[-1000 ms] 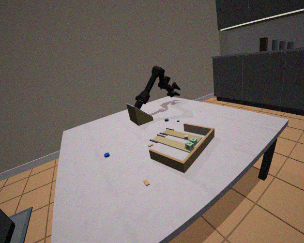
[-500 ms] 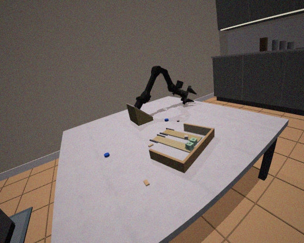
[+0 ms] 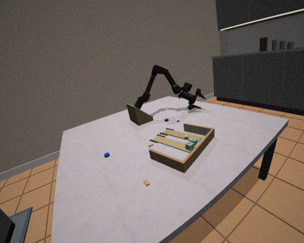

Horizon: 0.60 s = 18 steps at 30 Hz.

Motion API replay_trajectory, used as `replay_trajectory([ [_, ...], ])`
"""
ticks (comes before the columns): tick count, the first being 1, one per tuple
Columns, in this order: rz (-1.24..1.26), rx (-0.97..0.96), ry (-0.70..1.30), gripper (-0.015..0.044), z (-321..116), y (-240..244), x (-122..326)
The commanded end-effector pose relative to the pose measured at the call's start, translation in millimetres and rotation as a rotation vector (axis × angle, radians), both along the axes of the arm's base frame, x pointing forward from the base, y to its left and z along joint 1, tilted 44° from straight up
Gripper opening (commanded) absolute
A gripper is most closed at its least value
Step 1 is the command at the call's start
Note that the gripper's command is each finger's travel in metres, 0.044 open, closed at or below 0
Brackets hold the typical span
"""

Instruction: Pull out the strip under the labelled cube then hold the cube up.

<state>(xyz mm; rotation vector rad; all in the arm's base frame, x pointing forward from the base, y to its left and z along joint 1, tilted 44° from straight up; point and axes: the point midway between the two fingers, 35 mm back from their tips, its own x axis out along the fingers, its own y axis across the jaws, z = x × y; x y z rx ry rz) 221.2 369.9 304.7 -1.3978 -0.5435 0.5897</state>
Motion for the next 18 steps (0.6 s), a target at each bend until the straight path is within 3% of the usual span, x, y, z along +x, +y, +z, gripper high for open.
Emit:
replay_trajectory([
  [1, -0.047, 0.056, 0.155, 0.04, -33, -29, 48],
  [10, -0.21, 0.321, 0.591, 0.04, -106, -134, 138],
  [18, -0.4, 0.696, 0.988, 0.04, -167, -249, 167],
])
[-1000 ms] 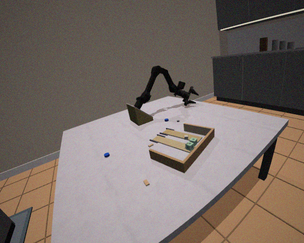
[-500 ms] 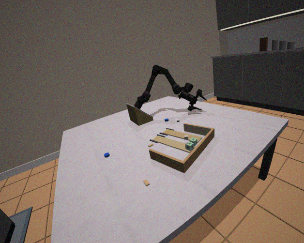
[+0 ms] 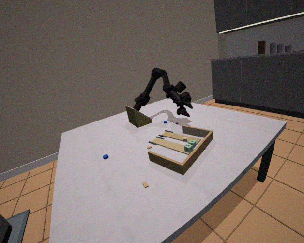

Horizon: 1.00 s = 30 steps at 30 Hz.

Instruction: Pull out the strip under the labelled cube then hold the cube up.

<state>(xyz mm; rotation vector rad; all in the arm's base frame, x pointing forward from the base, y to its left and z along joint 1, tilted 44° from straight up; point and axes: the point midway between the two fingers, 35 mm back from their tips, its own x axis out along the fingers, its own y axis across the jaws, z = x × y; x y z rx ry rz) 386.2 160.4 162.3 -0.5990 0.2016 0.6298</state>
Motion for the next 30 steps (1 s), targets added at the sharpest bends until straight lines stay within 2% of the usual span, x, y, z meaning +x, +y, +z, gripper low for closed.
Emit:
replay_trajectory([
  [1, -0.118, 0.184, 0.194, 0.04, -31, -54, 2],
  [9, -0.402, 0.669, 0.532, 0.04, -74, -160, -22],
  [15, -0.577, 1.057, 0.706, 0.04, -91, -216, -56],
  [30, -0.582, 1.07, 0.711, 0.04, -91, -217, -57],
])
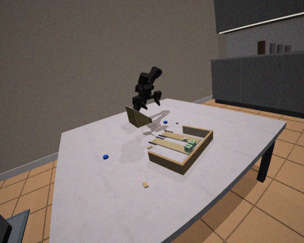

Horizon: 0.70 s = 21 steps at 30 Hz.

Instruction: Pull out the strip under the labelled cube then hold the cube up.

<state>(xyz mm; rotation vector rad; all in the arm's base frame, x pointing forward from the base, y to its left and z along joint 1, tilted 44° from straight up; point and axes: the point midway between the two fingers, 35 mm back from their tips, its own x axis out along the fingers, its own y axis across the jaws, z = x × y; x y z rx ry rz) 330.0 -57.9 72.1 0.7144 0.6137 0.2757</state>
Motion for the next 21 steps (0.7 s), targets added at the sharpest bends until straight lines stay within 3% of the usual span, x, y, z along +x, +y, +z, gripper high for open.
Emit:
replay_trajectory([
  [1, 0.0, 0.011, 0.006, 0.04, -1, 1, -1],
  [11, 0.0, 0.011, 0.006, 0.04, -1, 1, -1],
  [21, 0.274, -0.1, 0.217, 0.0137, -41, 13, 44],
])
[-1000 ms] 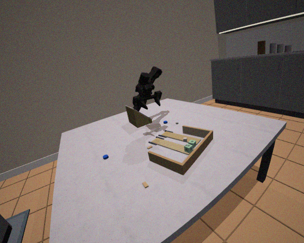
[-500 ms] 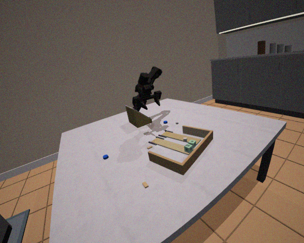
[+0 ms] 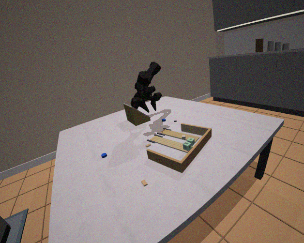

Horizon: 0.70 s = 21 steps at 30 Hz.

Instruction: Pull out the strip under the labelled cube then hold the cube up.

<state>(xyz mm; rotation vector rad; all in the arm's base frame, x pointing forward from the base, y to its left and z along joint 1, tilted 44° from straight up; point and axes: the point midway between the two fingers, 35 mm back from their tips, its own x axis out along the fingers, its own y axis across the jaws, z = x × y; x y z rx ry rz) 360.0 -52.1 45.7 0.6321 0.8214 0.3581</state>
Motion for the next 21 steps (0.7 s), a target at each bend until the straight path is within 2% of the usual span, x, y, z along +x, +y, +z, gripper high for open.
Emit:
replay_trajectory([
  [1, 0.147, -0.05, 0.091, 0.0111, -19, 9, 17],
  [5, 0.312, -0.082, 0.18, 0.0006, -39, 20, 27],
  [6, 0.356, -0.087, 0.2, 0.0, -44, 23, 29],
  [14, 0.701, -0.085, 0.332, 0.0, -74, 50, 29],
  [21, 0.709, -0.084, 0.334, 0.0, -72, 52, 31],
])
